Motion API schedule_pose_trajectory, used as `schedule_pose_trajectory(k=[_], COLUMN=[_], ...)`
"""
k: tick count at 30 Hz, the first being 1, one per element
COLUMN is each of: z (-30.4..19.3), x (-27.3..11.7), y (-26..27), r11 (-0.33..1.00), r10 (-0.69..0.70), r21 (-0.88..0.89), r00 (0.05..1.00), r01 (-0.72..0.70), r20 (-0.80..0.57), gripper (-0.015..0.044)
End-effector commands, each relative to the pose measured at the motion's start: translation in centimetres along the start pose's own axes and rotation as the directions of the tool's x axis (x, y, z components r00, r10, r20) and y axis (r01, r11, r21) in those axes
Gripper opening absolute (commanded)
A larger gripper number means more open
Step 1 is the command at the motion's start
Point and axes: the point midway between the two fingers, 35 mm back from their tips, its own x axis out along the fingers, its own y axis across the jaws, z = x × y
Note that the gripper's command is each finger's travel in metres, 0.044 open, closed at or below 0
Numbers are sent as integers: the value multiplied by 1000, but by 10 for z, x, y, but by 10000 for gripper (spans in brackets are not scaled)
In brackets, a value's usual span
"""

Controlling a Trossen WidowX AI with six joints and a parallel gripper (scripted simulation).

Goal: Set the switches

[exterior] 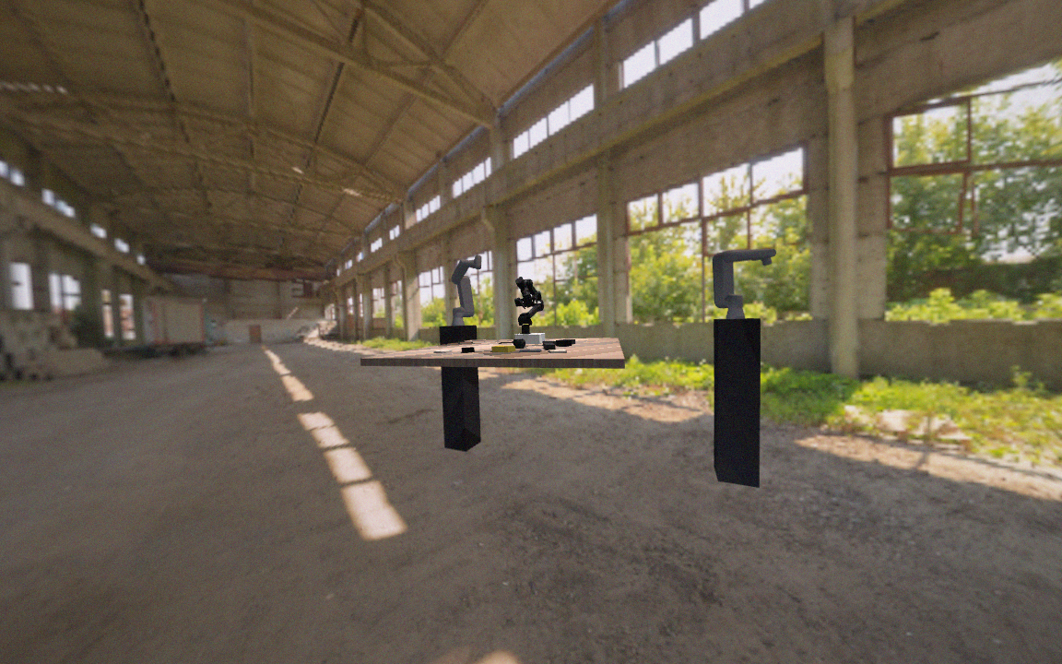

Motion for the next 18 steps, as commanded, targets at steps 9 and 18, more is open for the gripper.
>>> schedule_pose_trajectory(k=[9, 18], z=[-11, -26], x=[17, 60], y=[17, 44], r11=[1000, 995], r10=[27, 96], r21=[-1, -34], r00=[997, 970], r01=[-27, -90], r20=[77, 223], gripper=[164, 0])
